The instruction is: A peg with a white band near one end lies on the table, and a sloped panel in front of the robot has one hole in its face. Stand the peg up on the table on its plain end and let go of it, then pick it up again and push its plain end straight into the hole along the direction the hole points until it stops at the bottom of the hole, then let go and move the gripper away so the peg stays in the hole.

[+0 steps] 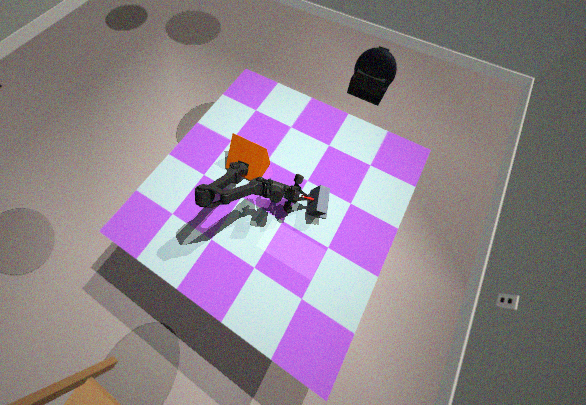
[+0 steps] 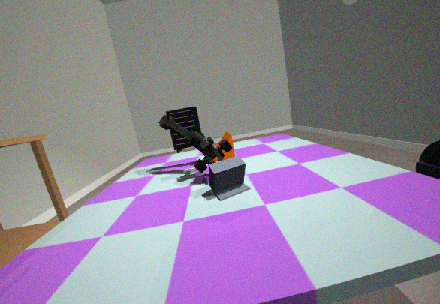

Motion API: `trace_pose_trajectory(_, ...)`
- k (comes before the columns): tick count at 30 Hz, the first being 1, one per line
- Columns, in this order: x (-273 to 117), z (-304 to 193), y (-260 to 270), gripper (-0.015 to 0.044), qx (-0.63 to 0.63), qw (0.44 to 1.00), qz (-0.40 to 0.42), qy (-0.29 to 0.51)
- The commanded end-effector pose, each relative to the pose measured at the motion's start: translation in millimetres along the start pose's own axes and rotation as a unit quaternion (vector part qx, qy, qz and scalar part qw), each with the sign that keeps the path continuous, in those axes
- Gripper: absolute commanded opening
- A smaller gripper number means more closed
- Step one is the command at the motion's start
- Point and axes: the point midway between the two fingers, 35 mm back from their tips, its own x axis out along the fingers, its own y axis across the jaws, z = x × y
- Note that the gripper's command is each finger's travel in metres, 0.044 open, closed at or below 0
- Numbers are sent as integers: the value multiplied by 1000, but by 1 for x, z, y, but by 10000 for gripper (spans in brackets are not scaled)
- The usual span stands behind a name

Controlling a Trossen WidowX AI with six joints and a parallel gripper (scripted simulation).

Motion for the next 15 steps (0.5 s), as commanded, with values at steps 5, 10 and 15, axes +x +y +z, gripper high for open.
trace_pose_trajectory(5, 5, 1, 1, 0, -2, 1000, 1, -1)
trace_pose_trajectory(10, 8, 1, 1, 0, -2, 1000, 1, -2)
trace_pose_trajectory(15, 9, 2, 0, 0, -2, 1000, 1, -2)
